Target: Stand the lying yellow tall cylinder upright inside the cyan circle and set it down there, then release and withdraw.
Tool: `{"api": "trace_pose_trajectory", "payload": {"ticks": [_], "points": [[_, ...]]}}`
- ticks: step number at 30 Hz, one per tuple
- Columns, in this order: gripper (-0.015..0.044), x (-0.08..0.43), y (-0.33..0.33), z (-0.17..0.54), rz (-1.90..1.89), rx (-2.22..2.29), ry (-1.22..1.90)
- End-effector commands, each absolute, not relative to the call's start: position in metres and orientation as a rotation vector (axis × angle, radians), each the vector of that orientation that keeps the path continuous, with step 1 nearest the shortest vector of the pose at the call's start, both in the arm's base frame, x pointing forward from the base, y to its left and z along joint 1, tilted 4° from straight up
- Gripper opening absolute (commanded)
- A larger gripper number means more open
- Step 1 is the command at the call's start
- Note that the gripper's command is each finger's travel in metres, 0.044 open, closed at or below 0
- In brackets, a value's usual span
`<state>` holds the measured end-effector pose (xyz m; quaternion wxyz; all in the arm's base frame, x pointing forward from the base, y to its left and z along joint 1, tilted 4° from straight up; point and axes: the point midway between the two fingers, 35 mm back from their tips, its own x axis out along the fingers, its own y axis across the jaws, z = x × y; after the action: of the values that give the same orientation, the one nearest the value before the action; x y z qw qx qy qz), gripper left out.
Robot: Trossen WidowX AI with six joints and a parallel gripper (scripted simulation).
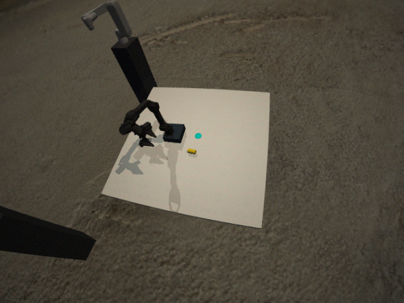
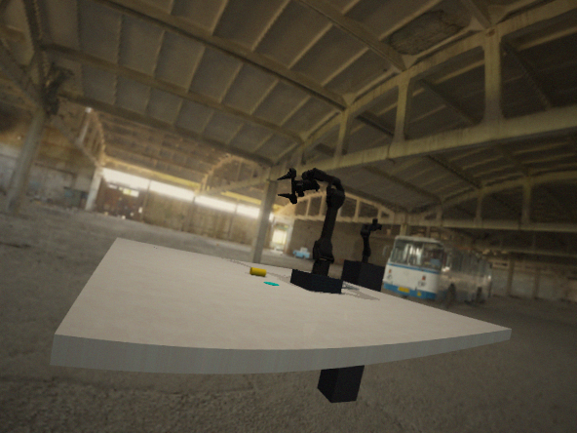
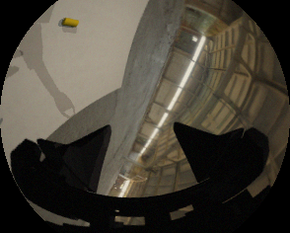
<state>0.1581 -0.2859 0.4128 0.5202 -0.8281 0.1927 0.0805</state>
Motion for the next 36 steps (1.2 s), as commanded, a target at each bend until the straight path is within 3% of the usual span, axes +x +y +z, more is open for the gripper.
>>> {"api": "trace_pose_trajectory", "payload": {"ticks": [1,4,10,18,36], "points": [[0.0374,0.160,-0.286,0.411,0.196,-1.968,0.463],[0.0309,0.181,-0.285,0.383,0.247,-1.734,0.483],[0.0309,0.233,-0.264,0.310,0.363,-1.167,0.622],[0.0309,0.266,-0.229,0.248,0.411,-0.745,0.831],[0.0309,0.285,-0.126,0.127,0.163,-0.132,1.452]]}}
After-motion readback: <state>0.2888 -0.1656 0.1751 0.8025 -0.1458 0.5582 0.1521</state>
